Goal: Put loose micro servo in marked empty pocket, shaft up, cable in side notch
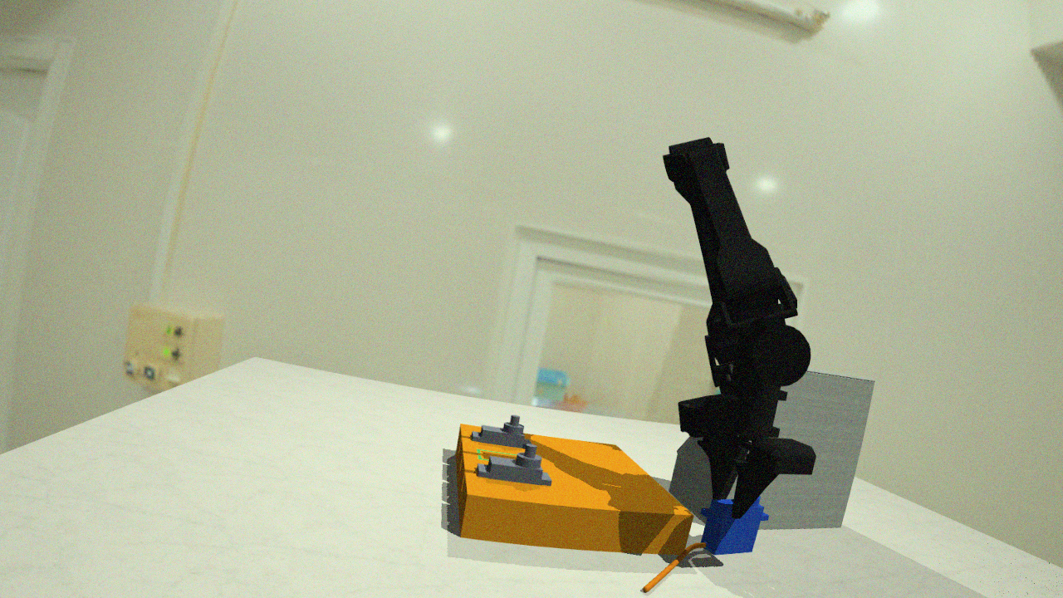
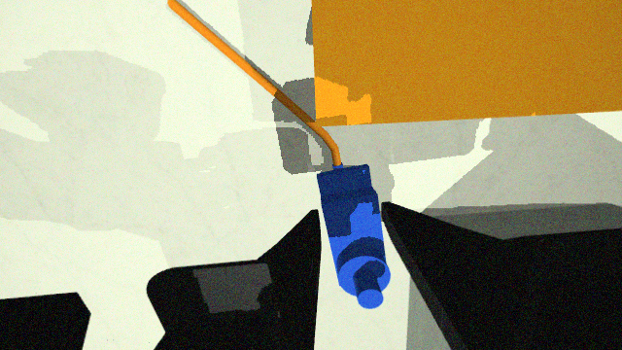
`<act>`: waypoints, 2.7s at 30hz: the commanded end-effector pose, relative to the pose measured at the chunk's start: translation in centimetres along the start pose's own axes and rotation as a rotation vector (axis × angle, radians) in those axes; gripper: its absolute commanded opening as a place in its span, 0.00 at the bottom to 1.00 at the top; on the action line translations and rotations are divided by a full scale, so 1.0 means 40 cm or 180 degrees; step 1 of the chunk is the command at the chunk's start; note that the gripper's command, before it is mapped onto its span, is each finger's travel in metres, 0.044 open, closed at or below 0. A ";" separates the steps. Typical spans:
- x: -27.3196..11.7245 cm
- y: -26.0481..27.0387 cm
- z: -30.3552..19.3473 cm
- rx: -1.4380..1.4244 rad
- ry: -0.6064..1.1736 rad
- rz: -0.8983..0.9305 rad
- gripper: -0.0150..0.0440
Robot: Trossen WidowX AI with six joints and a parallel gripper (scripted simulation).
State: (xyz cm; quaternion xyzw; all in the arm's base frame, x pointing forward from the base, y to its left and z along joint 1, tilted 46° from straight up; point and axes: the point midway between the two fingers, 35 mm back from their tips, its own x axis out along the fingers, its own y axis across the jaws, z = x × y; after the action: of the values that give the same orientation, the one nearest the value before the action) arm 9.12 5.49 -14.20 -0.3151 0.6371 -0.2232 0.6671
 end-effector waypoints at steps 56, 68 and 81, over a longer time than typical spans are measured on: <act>-0.196 -0.038 0.232 0.0000 -0.0020 0.0001 0.25; -0.197 -0.054 0.356 0.0008 -0.0026 -0.0008 0.25; -0.196 -0.164 0.346 0.0005 -0.0024 -0.0017 0.25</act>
State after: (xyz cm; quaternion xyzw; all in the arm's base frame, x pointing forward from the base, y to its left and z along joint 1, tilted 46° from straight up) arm 22.73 9.13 -5.27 -0.3160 0.6354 -0.2259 0.6674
